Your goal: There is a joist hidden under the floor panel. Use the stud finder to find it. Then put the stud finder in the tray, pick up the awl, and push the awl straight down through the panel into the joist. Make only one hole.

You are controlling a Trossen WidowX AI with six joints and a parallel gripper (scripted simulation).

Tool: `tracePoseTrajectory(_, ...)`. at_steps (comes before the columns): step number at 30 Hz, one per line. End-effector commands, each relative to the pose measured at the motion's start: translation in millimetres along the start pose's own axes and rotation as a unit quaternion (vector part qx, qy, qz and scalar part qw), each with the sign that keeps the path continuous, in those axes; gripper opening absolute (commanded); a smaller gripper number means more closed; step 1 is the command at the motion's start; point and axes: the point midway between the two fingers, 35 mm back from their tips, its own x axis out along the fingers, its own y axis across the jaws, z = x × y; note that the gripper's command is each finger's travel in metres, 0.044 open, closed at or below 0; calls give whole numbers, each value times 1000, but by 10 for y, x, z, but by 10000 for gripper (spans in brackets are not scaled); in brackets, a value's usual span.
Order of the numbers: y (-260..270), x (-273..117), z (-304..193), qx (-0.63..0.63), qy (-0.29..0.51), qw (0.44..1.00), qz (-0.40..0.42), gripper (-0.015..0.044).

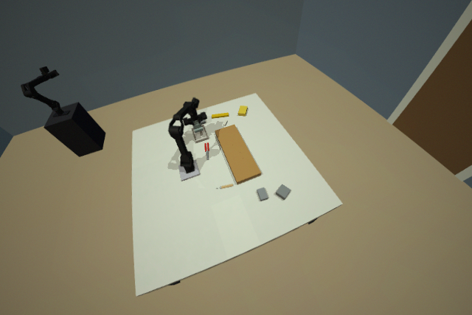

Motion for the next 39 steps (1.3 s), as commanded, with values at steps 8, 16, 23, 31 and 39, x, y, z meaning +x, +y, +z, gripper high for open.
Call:
tracePoseTrajectory(8, -14, 168, -31, 2, 0, 1000, -2, 0)
tracePoseTrajectory(16, -17, 290, -60, 2, 0, 1000, -2, 0)
tracePoseTrajectory(23, -17, 394, -90, 2, 0, 1000, -2, 0)
tracePoseTrajectory(31, -14, 512, -129, 2, 0, 1000, -2, 0)
tracePoseTrajectory(39, -9, 627, -172, 2, 0, 1000, -2, 0)
